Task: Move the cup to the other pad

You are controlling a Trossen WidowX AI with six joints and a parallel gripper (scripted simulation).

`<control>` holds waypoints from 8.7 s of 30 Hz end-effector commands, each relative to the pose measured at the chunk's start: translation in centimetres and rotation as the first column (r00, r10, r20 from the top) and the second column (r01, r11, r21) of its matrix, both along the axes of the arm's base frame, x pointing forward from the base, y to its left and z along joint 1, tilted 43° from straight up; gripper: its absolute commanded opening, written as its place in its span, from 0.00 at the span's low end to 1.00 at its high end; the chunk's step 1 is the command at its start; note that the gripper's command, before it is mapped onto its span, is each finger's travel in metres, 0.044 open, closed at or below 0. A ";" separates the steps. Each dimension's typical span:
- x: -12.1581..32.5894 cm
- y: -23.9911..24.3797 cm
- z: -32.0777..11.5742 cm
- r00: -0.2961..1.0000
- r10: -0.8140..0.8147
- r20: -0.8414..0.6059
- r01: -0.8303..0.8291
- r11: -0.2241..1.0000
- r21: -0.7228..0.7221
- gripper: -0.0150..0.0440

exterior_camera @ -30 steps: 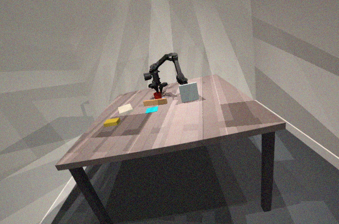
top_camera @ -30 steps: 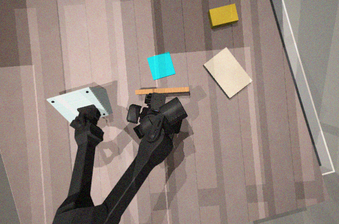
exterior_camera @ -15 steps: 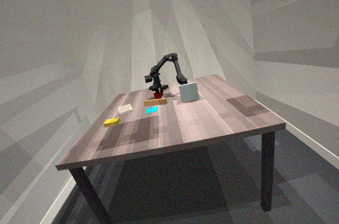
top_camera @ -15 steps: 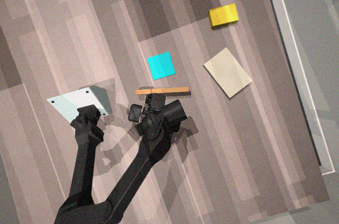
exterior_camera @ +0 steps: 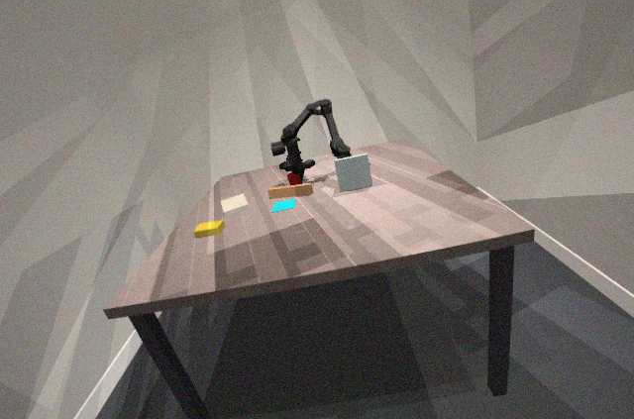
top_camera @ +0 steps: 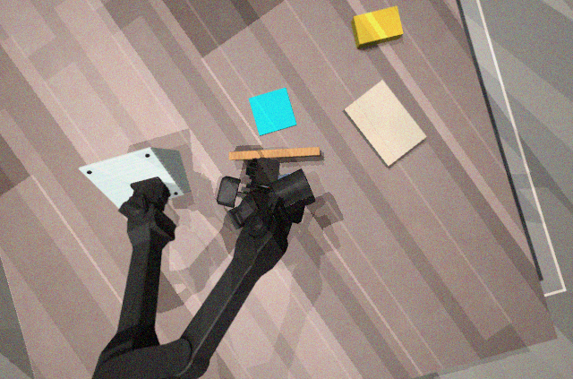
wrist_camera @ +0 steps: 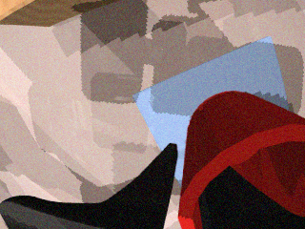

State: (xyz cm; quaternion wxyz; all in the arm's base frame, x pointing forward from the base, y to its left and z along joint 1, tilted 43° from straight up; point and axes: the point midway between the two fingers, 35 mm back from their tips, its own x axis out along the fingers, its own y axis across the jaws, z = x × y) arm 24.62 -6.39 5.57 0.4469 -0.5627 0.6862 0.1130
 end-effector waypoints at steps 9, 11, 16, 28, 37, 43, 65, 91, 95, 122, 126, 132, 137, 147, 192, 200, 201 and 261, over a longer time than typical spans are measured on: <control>0.0 0.1 0.1 1.000 0.000 0.001 0.000 1.000 0.000 0.25; 0.1 0.4 0.4 1.000 0.000 0.001 0.000 1.000 0.001 0.25; 0.2 1.6 1.5 1.000 0.002 0.000 -0.002 1.000 0.003 0.25; 0.1 4.2 4.3 1.000 0.004 -0.001 -0.004 1.000 0.002 0.25; 0.0 5.1 5.6 1.000 0.005 -0.002 -0.005 1.000 -0.002 0.25; 0.0 5.0 5.4 1.000 0.009 -0.005 -0.009 1.000 -0.006 0.25; 0.5 6.7 3.8 1.000 0.007 -0.002 -0.007 1.000 -0.002 0.25; 1.6 10.9 0.1 1.000 0.005 0.000 -0.005 1.000 0.002 0.25; 1.8 11.6 -0.5 1.000 0.005 0.000 -0.005 1.000 0.003 0.25; 2.9 16.0 -4.2 1.000 0.005 0.001 -0.005 1.000 0.006 0.25; 3.0 16.6 -4.7 1.000 0.005 0.001 -0.005 1.000 0.006 0.25; 3.3 17.5 -5.4 1.000 0.005 0.002 -0.005 1.000 0.007 0.25; 3.5 18.3 -6.0 1.000 0.005 0.002 -0.005 1.000 0.007 0.25; 3.9 19.9 -7.2 1.000 0.005 0.002 -0.005 1.000 0.008 0.25; 4.5 18.2 -12.3 1.000 0.005 0.004 -0.005 1.000 0.008 0.25; 4.5 17.3 -13.3 1.000 0.005 0.004 -0.005 1.000 0.008 0.25; 4.5 17.2 -13.4 1.000 0.005 0.004 -0.005 1.000 0.007 0.25; 4.3 19.7 -10.2 1.000 0.009 -0.002 -0.009 1.000 0.002 0.52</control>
